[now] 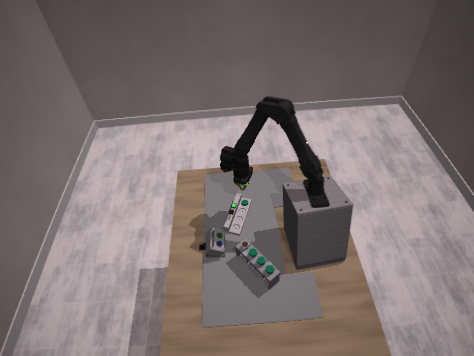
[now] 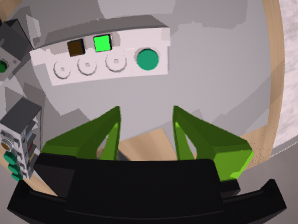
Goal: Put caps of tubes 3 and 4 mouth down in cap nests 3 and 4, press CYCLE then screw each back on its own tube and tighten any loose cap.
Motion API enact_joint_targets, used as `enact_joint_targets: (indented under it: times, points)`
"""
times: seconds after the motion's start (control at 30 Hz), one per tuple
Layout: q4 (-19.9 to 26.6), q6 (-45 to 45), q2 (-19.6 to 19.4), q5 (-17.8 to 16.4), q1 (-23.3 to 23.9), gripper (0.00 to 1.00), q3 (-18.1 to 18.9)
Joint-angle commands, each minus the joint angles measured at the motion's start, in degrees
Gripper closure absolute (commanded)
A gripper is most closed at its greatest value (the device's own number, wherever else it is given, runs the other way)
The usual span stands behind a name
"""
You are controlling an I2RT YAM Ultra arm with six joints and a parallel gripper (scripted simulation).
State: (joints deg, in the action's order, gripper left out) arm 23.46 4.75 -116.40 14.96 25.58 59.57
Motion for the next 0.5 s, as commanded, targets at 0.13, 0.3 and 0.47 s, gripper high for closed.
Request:
enact_joint_targets:
  times: [0.13,0.3,0.47]
  points:
    - [-0.7,4.3,-1.3,-0.6,0.7,0.53,1.3]
    - [-3.6,4.9,-3.9,-0.7,1.3,0.53,1.3]
    - [-8.0,5.9,-8.5,-0.9,2.4,0.53,1.7]
